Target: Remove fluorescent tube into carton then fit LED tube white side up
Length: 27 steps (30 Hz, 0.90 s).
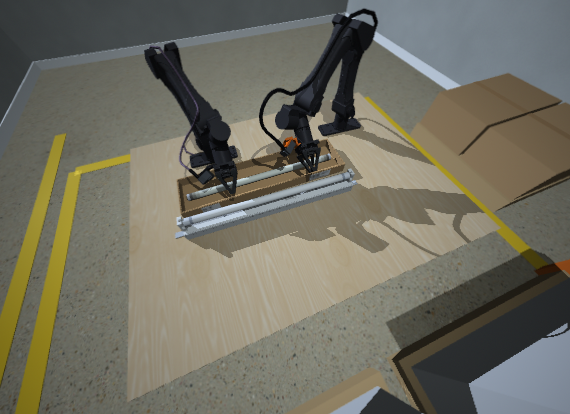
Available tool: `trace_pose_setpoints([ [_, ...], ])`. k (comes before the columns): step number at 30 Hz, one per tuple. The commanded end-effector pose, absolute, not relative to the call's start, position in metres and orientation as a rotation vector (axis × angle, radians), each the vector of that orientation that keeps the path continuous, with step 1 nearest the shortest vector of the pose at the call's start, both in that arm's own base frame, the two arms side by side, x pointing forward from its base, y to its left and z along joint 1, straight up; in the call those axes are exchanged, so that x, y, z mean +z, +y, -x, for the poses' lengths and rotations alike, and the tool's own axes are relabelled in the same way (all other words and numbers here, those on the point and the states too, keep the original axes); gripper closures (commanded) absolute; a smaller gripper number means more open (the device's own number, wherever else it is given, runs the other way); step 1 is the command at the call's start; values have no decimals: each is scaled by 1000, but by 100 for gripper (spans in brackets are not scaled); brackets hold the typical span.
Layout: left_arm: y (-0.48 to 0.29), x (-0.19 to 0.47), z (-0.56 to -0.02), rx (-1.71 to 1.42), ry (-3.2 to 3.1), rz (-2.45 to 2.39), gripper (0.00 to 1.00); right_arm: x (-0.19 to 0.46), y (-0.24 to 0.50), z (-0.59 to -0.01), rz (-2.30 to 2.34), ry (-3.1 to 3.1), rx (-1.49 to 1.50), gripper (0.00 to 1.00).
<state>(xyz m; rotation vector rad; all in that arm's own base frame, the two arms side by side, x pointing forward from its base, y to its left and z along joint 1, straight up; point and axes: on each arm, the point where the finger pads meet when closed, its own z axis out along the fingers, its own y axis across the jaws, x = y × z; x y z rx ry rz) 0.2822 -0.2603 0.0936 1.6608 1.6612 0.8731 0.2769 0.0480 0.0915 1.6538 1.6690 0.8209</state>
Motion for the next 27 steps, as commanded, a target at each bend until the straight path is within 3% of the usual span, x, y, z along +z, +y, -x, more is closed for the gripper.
trace_pose_setpoints([
  [1,-266,107,-289,862,1666,-1597,51,95,48,-278,-1650,1680,795,51],
  [11,-256,94,-285,881,1672,-1621,51,113,53,-281,-1633,1647,855,51],
  [27,-265,105,-285,863,1655,-1603,51,90,47,-273,-1655,1683,790,51],
])
